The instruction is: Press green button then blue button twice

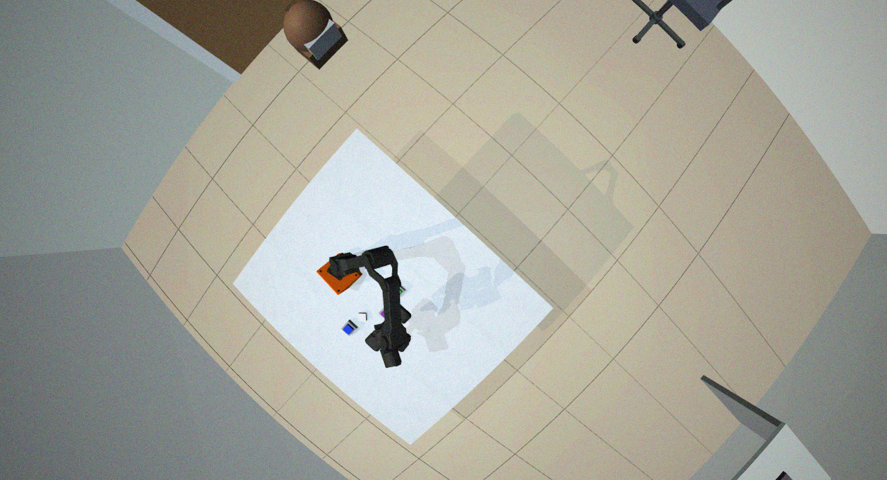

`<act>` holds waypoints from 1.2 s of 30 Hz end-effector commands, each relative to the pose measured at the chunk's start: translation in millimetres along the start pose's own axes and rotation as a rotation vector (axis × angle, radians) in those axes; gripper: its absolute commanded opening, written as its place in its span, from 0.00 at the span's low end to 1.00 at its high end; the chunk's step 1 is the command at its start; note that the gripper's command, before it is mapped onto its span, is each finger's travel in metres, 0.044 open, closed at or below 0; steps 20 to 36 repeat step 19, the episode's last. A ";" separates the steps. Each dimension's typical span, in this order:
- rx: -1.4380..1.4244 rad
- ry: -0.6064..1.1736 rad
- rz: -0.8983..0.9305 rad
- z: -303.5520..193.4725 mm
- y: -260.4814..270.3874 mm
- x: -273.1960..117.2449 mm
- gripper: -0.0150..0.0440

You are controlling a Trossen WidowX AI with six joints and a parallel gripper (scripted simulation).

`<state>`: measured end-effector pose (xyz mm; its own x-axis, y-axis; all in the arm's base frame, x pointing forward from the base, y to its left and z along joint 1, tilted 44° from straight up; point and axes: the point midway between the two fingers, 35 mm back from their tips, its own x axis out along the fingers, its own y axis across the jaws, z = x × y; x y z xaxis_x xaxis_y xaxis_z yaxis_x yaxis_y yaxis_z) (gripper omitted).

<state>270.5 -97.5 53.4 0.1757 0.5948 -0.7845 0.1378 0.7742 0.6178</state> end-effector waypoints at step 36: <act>-0.013 0.004 0.101 -46.2 200.6 -32.3 0.93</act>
